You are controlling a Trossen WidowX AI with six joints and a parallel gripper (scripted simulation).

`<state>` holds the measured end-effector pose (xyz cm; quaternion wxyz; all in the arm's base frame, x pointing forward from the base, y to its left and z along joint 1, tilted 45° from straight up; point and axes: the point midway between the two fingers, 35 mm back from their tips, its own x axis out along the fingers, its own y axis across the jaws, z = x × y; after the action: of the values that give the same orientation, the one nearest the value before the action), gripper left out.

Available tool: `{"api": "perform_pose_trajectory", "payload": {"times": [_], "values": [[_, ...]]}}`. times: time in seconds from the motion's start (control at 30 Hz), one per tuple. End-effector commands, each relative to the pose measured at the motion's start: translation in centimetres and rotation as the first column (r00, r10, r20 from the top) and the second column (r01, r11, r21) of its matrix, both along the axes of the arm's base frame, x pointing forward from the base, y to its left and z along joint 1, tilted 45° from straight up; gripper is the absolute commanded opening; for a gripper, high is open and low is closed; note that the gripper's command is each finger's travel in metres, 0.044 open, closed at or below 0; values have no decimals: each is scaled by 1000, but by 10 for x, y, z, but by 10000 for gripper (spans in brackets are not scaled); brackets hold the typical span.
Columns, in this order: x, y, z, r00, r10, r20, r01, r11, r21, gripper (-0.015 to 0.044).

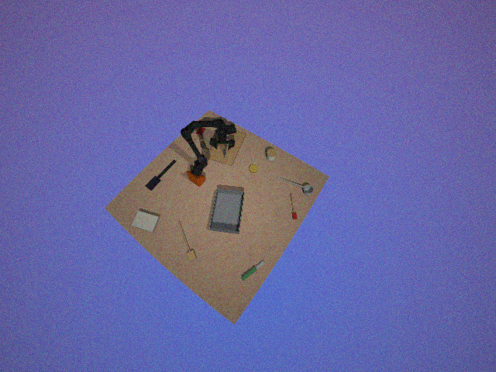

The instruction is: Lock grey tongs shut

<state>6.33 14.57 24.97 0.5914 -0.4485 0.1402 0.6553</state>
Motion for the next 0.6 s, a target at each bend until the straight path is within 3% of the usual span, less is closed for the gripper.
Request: {"api": "perform_pose_trajectory", "payload": {"times": [0.0,0.3,0.57], "values": [[-15,-22,-9,1000,2,-2,-1,999,40,440],[-25,-31,-10,1000,-14,4,14,998,58,440],[-32,-50,26,995,-99,30,100,995,-22,440]]}}
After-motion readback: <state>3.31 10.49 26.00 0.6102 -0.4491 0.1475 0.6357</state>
